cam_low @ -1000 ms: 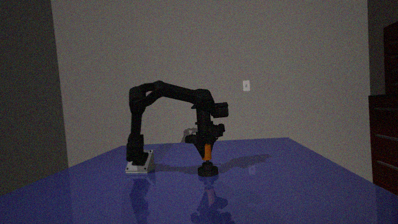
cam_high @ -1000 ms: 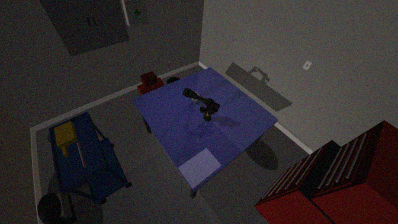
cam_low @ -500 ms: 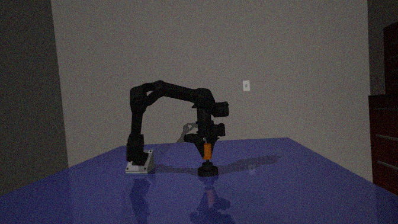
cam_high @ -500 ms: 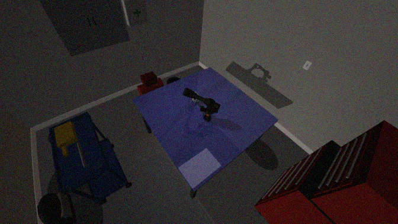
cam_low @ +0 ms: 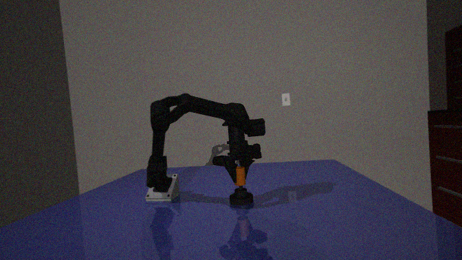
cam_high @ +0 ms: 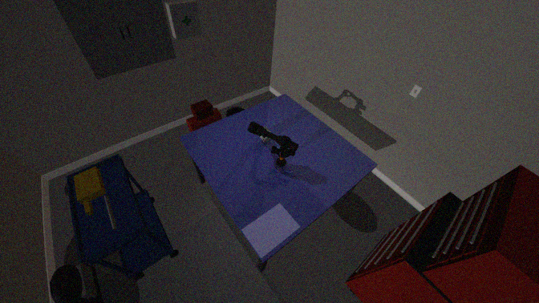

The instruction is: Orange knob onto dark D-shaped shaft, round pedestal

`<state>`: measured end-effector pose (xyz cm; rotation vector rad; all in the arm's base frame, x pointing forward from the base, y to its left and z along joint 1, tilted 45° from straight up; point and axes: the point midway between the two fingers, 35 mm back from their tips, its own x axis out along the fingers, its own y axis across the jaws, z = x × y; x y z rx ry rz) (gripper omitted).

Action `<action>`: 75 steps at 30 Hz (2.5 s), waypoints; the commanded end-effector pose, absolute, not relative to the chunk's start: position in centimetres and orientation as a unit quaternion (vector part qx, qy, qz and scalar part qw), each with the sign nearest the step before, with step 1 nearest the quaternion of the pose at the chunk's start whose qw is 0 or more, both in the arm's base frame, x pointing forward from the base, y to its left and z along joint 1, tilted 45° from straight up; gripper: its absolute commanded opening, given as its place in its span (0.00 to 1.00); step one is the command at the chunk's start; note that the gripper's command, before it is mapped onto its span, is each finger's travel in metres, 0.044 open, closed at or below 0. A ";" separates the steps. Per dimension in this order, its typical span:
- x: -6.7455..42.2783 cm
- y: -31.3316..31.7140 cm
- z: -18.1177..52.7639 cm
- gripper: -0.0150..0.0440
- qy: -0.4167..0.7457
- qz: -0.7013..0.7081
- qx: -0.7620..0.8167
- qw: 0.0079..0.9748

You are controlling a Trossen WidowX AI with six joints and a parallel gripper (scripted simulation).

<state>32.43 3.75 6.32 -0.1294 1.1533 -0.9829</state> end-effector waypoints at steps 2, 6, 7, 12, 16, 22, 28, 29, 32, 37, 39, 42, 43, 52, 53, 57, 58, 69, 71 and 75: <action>32.5 3.8 6.6 0.25 0.521 -0.446 -0.055 0.726; 32.5 3.8 6.5 0.25 0.521 -0.446 -0.055 0.726; 32.5 3.8 6.5 0.25 0.521 -0.446 -0.055 0.726; 32.5 3.8 6.4 0.25 0.521 -0.446 -0.055 0.726; 32.4 3.8 6.3 0.25 0.521 -0.446 -0.055 0.726; 32.5 3.7 6.2 0.25 0.521 -0.446 -0.055 0.726; 32.5 3.7 6.2 0.25 0.521 -0.446 -0.055 0.726; 32.5 3.7 6.3 0.25 0.521 -0.446 -0.055 0.726; 32.5 3.8 6.6 0.25 0.521 -0.446 -0.055 0.726; 32.6 3.8 6.7 0.25 0.508 -0.460 -0.035 0.727; 32.7 3.9 6.7 0.25 0.492 -0.478 -0.009 0.728; 32.8 3.9 6.5 0.25 0.471 -0.498 0.021 0.727; 32.7 3.9 6.5 0.25 0.471 -0.498 0.021 0.727; 32.6 3.7 6.3 0.25 0.471 -0.498 0.021 0.727; 32.5 3.7 6.3 0.25 0.471 -0.498 0.021 0.727; 32.4 3.7 6.5 0.25 0.471 -0.498 0.021 0.727; 32.5 3.7 6.5 0.25 0.471 -0.498 0.021 0.727; 32.6 3.9 6.5 0.25 0.471 -0.498 0.021 0.727; 32.6 3.9 6.4 0.25 0.471 -0.498 0.021 0.727; 32.5 3.9 6.3 0.25 0.471 -0.498 0.021 0.727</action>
